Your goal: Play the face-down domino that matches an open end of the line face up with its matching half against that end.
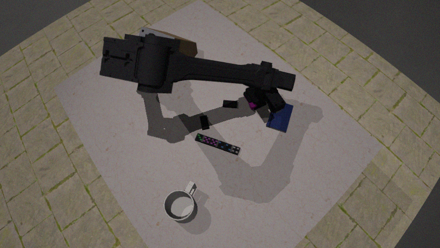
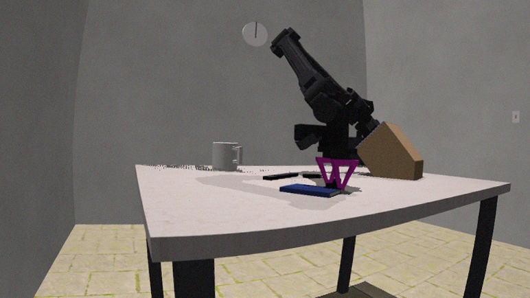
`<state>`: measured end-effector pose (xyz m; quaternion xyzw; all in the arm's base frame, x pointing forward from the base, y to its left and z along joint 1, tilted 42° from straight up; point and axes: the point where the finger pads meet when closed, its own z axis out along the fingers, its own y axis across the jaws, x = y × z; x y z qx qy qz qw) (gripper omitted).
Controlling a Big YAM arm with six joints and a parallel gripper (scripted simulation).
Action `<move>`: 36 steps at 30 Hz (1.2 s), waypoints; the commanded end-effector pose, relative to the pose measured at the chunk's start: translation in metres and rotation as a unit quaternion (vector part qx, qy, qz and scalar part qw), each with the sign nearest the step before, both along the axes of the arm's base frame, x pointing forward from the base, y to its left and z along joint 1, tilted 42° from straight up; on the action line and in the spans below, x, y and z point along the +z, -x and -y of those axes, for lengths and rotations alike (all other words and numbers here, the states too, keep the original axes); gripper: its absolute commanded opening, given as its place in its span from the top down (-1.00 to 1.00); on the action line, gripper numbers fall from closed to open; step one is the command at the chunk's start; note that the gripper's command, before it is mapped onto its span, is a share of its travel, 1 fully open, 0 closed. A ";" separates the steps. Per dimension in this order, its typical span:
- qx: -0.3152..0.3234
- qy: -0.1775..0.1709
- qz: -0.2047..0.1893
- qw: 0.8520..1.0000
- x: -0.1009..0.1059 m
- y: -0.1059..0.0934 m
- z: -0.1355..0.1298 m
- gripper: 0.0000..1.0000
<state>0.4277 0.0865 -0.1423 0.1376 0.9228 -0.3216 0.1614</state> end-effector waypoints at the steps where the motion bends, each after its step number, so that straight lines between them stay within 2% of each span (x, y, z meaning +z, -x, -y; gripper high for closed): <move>1: 0.008 0.000 0.001 1.000 0.000 0.003 -0.007 -0.45; 12: 0.012 0.002 -0.001 1.000 -0.002 0.007 -0.009 -0.45; 13: 0.003 -0.001 0.003 1.000 0.002 -0.001 -0.004 -0.03; 22: 0.012 0.002 -0.001 1.000 -0.002 0.006 -0.009 -0.03; 29: 0.012 0.002 -0.001 1.000 -0.002 0.006 -0.009 -0.03; 30: 0.003 -0.001 0.003 1.000 0.002 -0.001 -0.004 -0.03; 36: 0.009 0.001 0.001 1.000 0.000 0.004 -0.008 -0.03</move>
